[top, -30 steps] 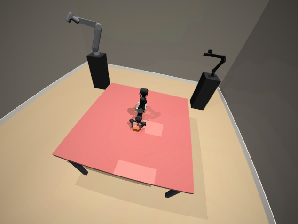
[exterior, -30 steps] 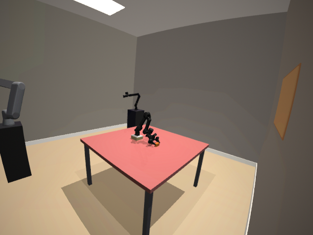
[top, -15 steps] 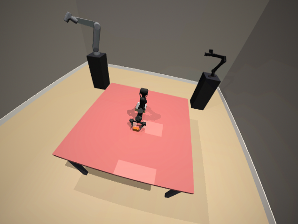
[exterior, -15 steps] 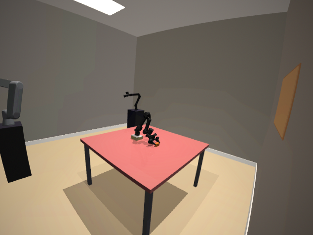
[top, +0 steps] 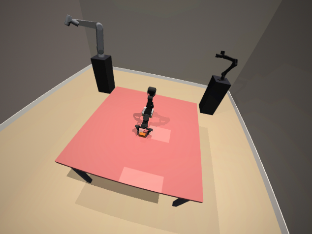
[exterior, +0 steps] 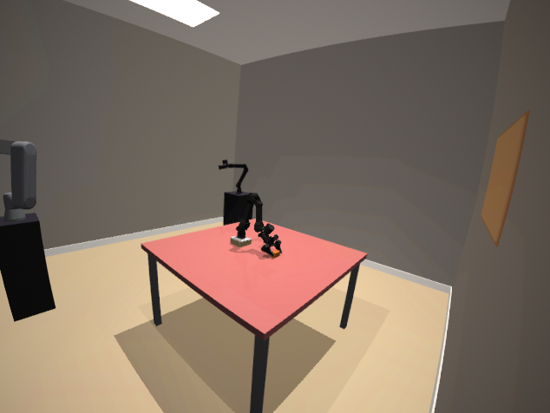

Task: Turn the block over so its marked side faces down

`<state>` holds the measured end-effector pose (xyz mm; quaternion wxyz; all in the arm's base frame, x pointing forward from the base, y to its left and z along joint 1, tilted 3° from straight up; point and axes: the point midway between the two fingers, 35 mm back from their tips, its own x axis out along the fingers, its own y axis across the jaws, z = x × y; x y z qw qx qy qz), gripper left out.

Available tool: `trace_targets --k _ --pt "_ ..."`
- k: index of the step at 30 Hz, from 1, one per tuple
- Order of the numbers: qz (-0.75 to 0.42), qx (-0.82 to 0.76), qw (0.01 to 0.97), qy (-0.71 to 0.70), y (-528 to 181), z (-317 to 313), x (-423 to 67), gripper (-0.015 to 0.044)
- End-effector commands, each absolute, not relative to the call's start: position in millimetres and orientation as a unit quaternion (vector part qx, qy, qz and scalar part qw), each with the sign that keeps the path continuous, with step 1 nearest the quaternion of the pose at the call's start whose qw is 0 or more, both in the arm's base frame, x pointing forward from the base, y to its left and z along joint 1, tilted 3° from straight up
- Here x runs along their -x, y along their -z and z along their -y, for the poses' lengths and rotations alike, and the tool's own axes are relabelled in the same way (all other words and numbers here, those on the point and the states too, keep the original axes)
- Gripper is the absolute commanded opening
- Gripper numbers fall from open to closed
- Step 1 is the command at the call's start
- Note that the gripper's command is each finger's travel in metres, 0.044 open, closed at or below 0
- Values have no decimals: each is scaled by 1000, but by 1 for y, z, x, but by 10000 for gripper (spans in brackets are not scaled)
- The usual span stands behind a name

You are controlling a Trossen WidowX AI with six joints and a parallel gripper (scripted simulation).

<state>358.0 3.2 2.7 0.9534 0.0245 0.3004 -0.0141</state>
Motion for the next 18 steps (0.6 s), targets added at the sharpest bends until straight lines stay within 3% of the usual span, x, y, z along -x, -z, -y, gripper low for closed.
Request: trace_targets --k 1,18 --pt "-388 -28 921 6 -60 -2 -352 440" --pt "-444 -31 895 6 -72 -2 -327 440"
